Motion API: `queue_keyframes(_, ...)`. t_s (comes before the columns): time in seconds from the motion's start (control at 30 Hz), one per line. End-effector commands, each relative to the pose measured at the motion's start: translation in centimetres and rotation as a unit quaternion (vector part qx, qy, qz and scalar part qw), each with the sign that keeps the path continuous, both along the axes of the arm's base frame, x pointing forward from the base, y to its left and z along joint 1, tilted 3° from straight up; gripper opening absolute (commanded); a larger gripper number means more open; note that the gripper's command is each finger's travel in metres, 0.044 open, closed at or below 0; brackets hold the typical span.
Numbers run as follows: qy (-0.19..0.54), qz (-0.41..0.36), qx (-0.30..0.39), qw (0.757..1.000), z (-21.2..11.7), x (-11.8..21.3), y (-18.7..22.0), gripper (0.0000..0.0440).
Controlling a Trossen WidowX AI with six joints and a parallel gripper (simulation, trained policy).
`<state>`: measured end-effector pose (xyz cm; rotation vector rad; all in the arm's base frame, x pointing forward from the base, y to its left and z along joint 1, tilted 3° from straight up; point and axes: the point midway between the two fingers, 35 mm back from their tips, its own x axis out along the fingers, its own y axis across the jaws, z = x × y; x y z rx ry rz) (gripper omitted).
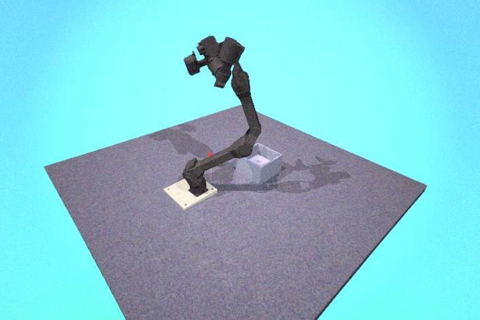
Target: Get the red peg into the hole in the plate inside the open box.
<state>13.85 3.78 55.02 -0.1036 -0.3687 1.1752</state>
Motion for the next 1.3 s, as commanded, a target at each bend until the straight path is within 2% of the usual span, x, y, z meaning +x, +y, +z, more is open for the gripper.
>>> queue_keyframes(0.0, 0.000, -0.001, 0.001, 1.000, 0.0, -0.2, 0.0, 0.0425)
queue_keyframes(0.03, 0.000, -0.002, 0.002, 1.000, 0.0, -0.5, 0.1, 0.0440)
queue_keyframes(0.23, 0.009, -0.028, -0.034, 0.999, -1.8, -4.1, 2.9, 0.0440)
queue_keyframes(0.4, 0.039, -0.064, -0.099, 0.992, -5.4, -6.0, 6.8, 0.0440)
queue_keyframes(0.6, 0.101, -0.109, -0.178, 0.973, -10.7, -6.1, 11.0, 0.0440)
queue_keyframes(0.93, 0.249, -0.196, -0.235, 0.919, -18.1, -3.3, 14.0, 0.0440)
queue_keyframes(1.27, 0.392, -0.276, -0.252, 0.841, -24.8, -0.4, 14.2, 0.0440)
